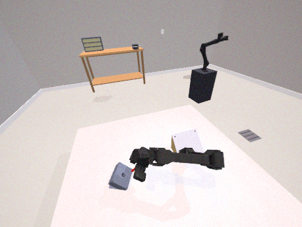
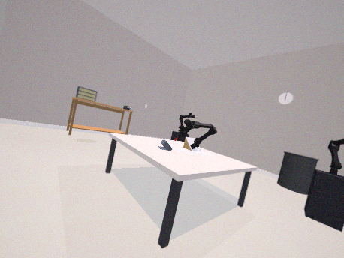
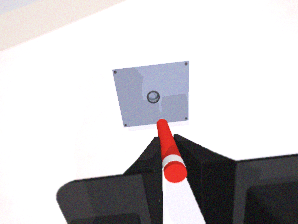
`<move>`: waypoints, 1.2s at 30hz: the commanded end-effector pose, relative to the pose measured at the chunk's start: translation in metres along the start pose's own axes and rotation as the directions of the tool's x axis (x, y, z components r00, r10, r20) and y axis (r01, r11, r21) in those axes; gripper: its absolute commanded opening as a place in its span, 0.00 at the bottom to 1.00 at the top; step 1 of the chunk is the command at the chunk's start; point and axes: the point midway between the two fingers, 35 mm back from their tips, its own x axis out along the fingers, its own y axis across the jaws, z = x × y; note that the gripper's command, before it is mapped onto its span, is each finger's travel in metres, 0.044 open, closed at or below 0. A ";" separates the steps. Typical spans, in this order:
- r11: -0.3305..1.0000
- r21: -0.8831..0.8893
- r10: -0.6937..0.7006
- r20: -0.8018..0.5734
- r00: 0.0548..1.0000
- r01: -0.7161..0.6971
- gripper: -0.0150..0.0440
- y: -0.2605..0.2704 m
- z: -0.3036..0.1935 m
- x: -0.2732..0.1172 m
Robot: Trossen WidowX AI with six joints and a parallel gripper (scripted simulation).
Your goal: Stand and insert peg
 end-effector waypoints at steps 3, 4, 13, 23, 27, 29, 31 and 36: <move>1.000 0.011 -0.002 0.014 1.000 0.002 0.25 -0.001 0.003 0.011; 1.000 0.012 -0.001 0.017 1.000 0.001 0.25 0.000 0.004 0.013; 1.000 0.022 0.005 0.042 0.999 -0.006 0.25 0.001 0.010 0.027; 0.999 0.032 0.014 0.069 0.998 -0.016 0.25 0.004 0.014 0.042; 0.999 0.029 0.015 0.072 0.997 -0.017 0.25 0.004 0.015 0.044; 1.000 0.025 0.016 0.076 0.997 -0.018 0.25 0.004 0.015 0.046; 1.000 0.023 0.017 0.078 0.997 -0.019 0.25 0.004 0.015 0.047; 1.000 0.022 0.017 0.078 0.997 -0.019 0.25 0.004 0.015 0.049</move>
